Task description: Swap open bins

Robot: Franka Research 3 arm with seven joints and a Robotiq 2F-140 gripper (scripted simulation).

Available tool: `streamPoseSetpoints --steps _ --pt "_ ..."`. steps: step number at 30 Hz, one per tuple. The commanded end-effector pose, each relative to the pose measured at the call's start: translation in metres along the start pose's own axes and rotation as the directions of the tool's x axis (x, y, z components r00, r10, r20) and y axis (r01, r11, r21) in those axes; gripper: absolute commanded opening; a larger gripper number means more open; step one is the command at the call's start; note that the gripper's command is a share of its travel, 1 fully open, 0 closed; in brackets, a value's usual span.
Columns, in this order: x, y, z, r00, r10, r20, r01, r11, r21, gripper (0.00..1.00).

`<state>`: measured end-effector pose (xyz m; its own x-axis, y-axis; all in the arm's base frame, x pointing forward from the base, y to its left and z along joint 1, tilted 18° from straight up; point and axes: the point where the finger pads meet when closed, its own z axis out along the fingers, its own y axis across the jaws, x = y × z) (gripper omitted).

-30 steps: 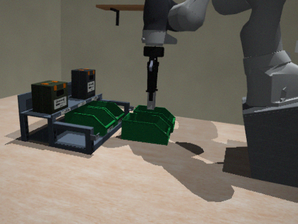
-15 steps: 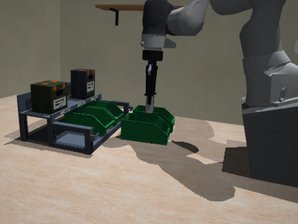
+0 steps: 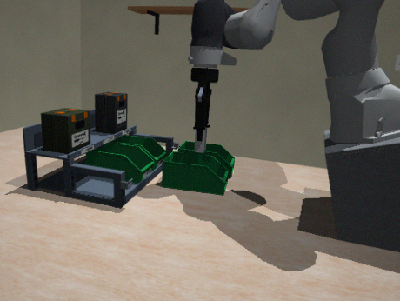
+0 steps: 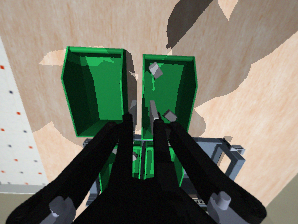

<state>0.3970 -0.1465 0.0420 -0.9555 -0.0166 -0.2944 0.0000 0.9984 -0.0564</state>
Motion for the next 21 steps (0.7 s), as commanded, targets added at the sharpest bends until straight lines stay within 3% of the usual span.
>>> streamPoseSetpoints --steps 1,21 --pt "-0.002 -0.0007 -0.0003 1.0 0.012 0.005 -0.012 1.0 0.001 0.15" --pt "-0.0041 -0.0015 -0.0003 1.0 0.012 0.005 -0.012 1.0 0.001 0.15"
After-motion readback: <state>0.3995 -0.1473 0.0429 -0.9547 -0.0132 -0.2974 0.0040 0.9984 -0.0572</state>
